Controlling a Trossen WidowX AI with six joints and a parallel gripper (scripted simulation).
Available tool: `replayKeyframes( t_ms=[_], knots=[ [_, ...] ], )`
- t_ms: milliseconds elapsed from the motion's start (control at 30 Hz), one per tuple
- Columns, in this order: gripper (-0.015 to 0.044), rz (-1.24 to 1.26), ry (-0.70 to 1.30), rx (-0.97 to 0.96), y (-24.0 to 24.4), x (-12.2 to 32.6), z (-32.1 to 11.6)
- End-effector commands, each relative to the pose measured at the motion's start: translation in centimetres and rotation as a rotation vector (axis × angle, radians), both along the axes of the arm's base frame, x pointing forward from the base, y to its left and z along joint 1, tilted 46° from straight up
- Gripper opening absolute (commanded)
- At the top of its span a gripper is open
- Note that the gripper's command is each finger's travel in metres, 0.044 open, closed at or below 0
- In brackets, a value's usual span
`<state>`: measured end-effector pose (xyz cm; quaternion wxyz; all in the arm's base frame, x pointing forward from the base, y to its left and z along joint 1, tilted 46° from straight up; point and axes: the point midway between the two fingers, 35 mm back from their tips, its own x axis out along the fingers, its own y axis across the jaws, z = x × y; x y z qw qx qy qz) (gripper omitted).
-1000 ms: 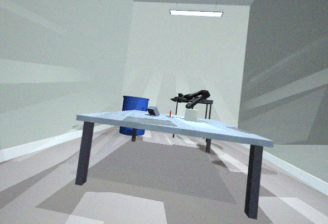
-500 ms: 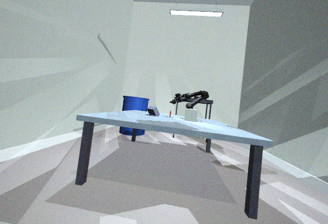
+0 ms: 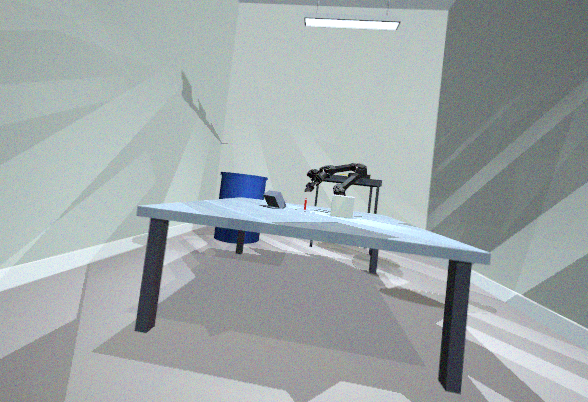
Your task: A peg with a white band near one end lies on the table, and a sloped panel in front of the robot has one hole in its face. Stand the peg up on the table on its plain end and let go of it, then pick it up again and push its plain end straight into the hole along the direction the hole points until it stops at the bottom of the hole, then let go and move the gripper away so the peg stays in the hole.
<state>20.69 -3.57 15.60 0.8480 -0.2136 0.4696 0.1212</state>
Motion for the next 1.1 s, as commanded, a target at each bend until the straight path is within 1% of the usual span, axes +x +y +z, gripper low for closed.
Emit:
replayKeyframes(
  t_ms=[0,267,567,767,933,1067],
  knots=[
    [0.044,-0.067,0.127,-0.037,-0.4,-0.2,-0.9],
    [0.044,-0.169,0.314,-0.162,-1.2,-0.4,-1.8],
    [0.044,-0.262,0.462,-0.39,-2.1,-0.1,-1.6],
    [0.044,-0.3,0.506,-0.576,-2.5,0.7,-0.8],
    [0.044,-0.313,0.506,-0.736,-2.4,1.9,0.1],
    [0.044,-0.313,0.503,-0.758,-2.3,2.1,0.2]
  ],
)
